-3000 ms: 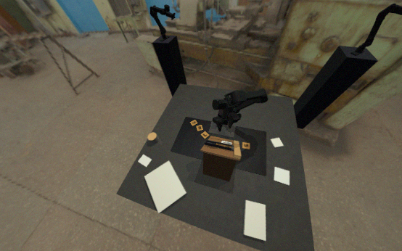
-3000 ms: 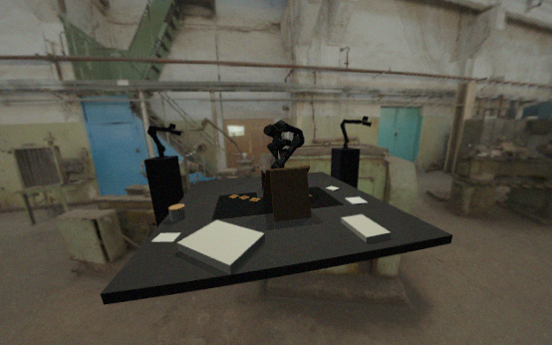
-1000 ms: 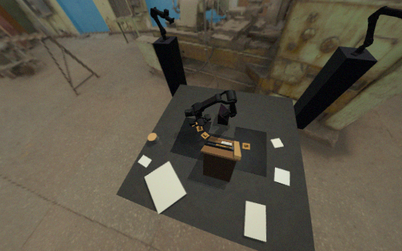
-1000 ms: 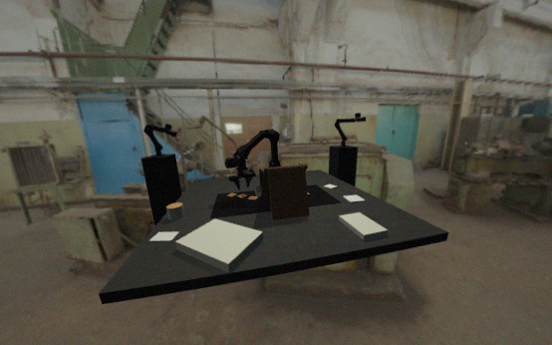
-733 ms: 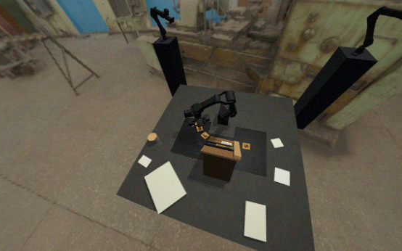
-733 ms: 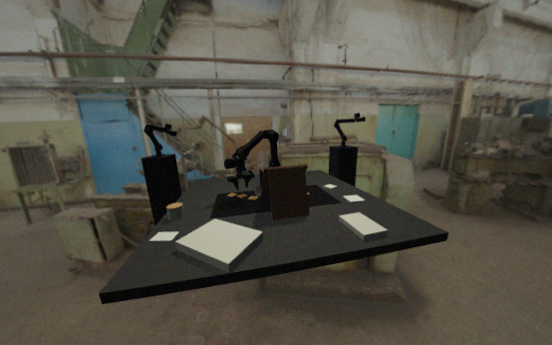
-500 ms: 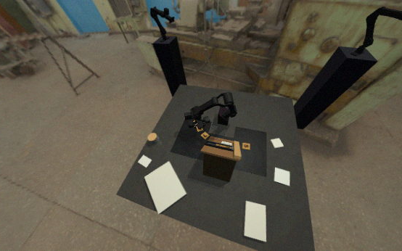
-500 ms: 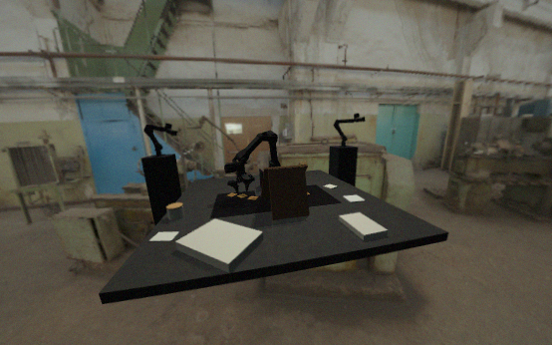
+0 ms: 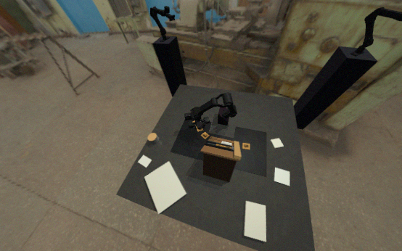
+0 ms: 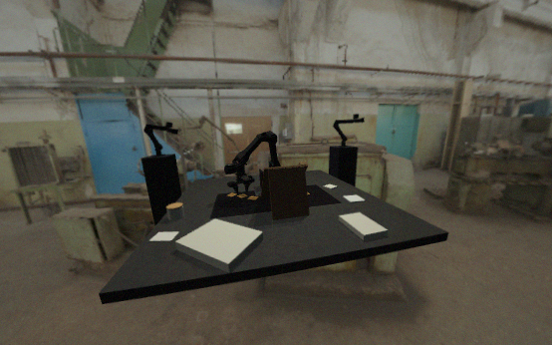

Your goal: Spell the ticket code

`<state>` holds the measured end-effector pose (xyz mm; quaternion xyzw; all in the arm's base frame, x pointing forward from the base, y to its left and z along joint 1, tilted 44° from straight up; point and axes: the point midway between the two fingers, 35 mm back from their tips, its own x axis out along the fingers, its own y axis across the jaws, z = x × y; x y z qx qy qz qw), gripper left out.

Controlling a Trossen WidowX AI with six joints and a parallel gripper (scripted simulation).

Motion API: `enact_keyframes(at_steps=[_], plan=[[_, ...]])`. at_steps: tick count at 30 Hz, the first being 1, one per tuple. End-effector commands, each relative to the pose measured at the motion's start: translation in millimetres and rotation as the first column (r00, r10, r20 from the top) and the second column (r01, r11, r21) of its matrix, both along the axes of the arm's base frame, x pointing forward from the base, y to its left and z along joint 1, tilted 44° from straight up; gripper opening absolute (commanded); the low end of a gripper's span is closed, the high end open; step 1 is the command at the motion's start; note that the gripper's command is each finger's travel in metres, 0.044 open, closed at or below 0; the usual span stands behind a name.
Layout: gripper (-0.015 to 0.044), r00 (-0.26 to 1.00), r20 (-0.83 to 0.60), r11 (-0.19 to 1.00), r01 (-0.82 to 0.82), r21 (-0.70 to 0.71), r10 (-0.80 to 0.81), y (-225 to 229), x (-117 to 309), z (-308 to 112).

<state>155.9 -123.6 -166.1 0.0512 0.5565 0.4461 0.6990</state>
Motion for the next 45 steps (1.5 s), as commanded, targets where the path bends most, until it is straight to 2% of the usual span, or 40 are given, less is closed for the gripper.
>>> enact_keyframes(at_steps=[1,24,26,37,45], plan=[[0.034,1.0,-0.001,1.0,0.006,0.003,-0.006,3,0,-3],[0.034,1.0,-0.001,1.0,0.006,0.004,-0.006,13,0,-13],[0.0288,1.0,-0.001,1.0,0.006,0.004,-0.006,13,0,-13],[0.0214,1.0,-0.001,1.0,0.006,0.004,-0.006,13,0,-13],[0.0004,1.0,-0.001,1.0,0.006,0.003,-0.006,10,-1,-9]])
